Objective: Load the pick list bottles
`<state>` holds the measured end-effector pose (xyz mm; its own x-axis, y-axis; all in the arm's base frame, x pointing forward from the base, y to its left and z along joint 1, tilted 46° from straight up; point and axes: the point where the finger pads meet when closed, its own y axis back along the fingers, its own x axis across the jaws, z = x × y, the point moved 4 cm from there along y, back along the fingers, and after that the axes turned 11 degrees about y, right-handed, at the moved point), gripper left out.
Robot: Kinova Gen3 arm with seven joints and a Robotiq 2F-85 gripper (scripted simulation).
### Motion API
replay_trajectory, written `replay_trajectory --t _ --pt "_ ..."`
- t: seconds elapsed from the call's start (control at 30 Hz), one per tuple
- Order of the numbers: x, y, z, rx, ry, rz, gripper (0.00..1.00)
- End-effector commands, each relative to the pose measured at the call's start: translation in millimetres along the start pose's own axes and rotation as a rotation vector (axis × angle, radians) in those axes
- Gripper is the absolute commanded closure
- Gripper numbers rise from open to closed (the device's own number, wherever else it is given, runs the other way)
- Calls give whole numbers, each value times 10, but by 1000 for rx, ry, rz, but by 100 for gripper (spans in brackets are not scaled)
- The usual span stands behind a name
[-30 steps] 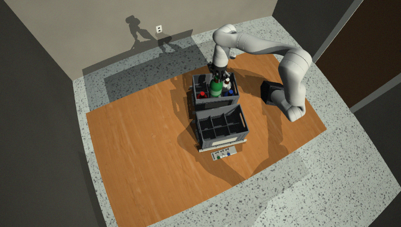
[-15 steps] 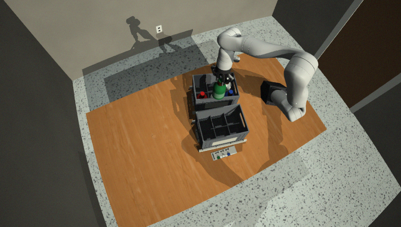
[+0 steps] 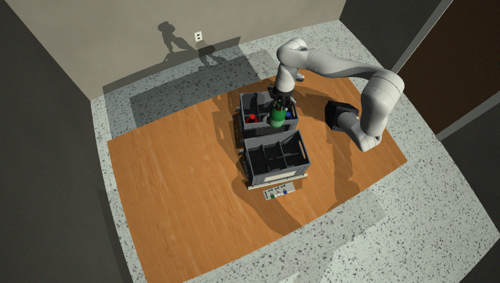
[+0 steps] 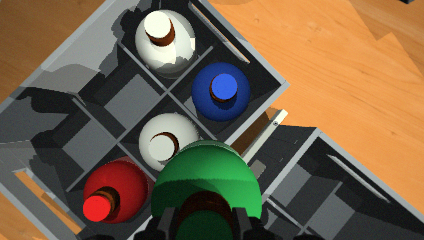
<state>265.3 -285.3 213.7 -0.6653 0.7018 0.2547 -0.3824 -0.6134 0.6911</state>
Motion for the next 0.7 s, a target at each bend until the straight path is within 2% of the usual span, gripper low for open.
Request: replay_trajectory --t 0.0,0.67 --pt "48 51 34 2 8 -20 90" --pt "390 44 158 2 7 -18 90"
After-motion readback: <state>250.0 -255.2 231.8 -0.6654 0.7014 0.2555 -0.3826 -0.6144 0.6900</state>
